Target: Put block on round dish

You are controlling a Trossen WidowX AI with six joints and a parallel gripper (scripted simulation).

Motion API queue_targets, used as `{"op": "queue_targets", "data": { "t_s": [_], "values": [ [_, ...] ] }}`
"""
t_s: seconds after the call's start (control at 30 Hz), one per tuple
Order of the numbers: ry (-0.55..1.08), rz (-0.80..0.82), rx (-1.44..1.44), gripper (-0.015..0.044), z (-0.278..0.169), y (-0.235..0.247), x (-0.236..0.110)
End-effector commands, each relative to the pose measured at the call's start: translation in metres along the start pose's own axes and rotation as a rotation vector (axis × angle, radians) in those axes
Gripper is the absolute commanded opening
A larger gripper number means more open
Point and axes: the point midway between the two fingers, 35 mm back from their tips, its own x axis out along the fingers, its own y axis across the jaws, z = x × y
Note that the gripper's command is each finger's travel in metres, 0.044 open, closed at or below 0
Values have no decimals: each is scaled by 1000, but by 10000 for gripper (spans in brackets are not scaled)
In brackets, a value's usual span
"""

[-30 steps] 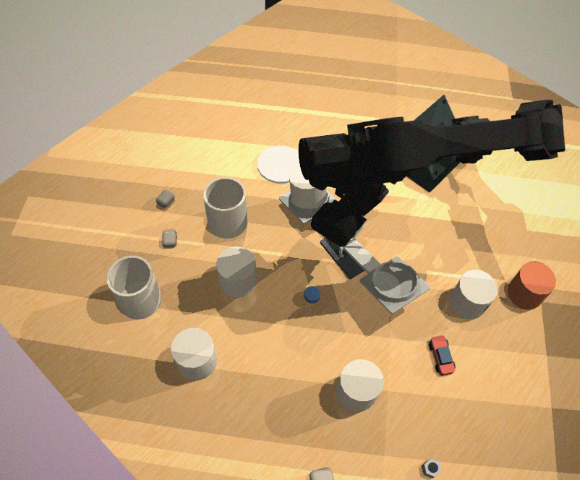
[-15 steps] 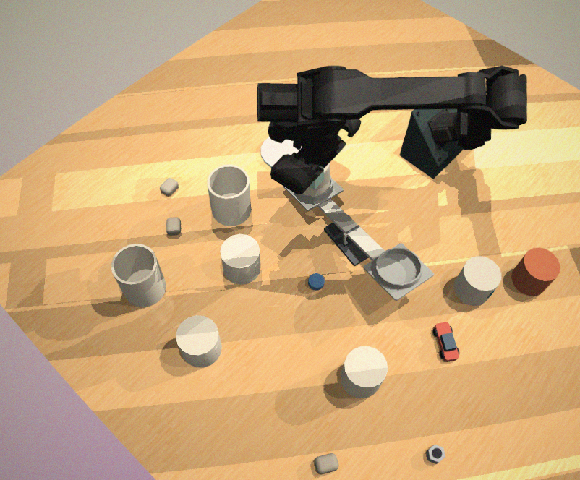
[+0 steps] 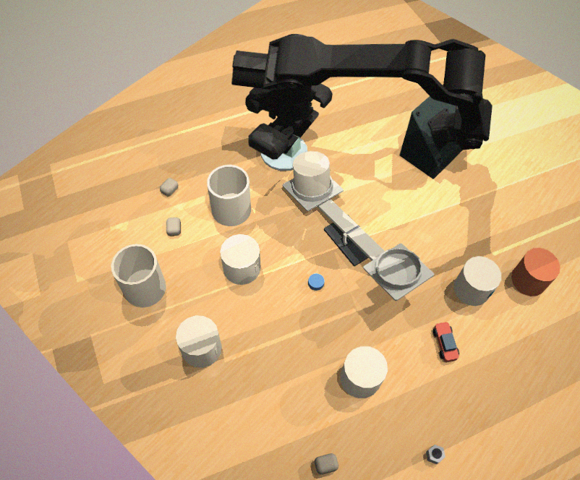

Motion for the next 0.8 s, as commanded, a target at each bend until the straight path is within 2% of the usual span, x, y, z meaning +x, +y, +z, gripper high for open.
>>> {"op": "queue_targets", "data": {
  "t_s": [0.0,0.3,0.43,0.67,0.77],
  "values": [
    [4,-5,-5,0,19,-19,10],
    [28,-12,-17,0,52,-60,37],
    [28,-12,-18,0,52,-61,41],
    [29,-11,-18,0,51,-61,75],
    [29,-11,-18,0,51,-61,79]
  ]
}}
